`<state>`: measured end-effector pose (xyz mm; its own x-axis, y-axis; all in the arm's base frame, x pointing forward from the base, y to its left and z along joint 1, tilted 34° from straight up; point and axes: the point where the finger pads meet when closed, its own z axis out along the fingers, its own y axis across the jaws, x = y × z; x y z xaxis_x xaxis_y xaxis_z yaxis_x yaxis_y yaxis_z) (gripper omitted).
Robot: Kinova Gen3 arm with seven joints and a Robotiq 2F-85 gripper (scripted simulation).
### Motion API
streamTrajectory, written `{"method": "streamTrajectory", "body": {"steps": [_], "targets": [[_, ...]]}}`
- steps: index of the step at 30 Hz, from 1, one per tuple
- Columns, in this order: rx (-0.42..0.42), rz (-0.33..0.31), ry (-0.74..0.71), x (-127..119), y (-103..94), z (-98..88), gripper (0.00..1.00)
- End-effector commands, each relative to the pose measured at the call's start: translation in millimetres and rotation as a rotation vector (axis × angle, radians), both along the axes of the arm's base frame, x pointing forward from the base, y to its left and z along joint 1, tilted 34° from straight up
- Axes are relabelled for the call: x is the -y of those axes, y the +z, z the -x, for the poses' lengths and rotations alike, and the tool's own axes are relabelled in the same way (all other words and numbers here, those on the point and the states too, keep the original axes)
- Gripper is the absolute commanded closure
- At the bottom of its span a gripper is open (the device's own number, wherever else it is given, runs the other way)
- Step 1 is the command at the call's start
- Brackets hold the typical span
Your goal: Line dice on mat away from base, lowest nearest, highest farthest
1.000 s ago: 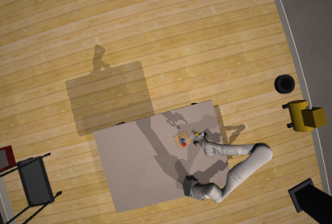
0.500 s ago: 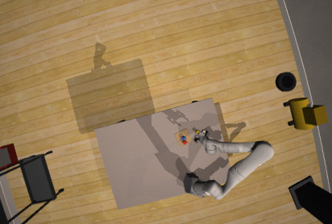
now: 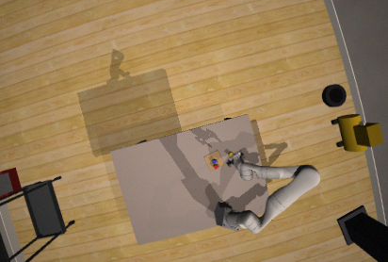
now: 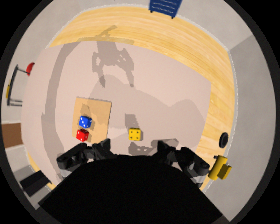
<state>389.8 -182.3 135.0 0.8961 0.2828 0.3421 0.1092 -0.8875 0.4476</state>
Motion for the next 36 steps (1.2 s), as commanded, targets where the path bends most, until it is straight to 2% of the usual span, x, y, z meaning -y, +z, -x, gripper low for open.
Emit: {"method": "streamTrajectory", "body": {"steps": [1, 10, 11, 36], "targets": [[0.005, -0.014, -0.009, -1.9, -0.1, -1.1, 0.00], [0.006, -0.015, -0.010, -1.9, -0.1, -1.1, 0.00], [0.006, -0.015, -0.010, -1.9, -0.1, -1.1, 0.54], [0.006, -0.015, -0.010, -1.9, -0.1, -1.1, 0.54]]}}
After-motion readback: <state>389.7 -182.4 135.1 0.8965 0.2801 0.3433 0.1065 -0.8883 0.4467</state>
